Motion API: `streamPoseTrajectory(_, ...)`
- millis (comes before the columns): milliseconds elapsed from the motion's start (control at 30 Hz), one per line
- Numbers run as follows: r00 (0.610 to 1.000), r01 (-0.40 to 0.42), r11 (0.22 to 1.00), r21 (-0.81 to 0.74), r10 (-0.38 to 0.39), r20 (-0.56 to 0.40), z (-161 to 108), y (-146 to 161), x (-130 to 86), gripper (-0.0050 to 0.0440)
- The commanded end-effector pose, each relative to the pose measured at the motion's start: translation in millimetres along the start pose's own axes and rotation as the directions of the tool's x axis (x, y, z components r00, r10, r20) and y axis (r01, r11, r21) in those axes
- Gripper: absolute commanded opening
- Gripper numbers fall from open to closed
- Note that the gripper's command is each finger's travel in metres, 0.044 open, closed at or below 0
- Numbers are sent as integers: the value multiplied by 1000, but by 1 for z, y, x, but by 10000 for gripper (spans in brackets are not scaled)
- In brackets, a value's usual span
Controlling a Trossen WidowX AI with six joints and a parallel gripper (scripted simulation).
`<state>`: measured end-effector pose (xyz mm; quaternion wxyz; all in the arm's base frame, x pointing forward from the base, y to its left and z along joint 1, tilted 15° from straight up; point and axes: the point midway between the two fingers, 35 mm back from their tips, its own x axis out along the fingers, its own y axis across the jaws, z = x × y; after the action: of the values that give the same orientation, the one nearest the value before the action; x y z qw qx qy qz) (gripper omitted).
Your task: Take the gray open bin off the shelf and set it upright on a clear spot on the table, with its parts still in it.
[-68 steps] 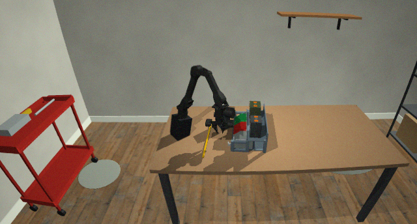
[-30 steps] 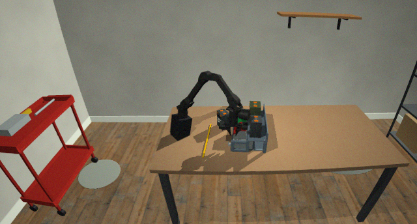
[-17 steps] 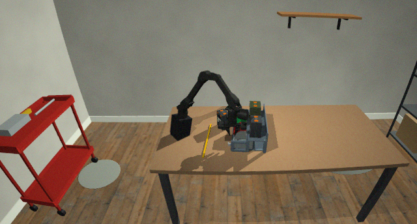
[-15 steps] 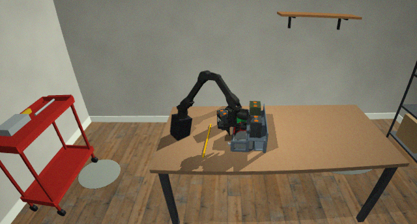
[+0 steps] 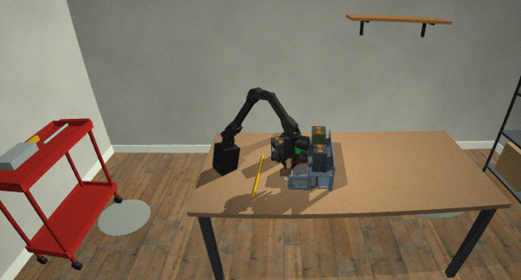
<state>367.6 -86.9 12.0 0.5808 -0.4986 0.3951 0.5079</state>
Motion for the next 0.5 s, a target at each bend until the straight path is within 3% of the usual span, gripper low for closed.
streamPoseTrajectory(0, 1000, 28, 1000, -8, -29, -11, 0, -6, -9, 150)
streamPoseTrajectory(467, 1000, 28, 1000, -7, -28, -11, 0, -3, -9, 150)
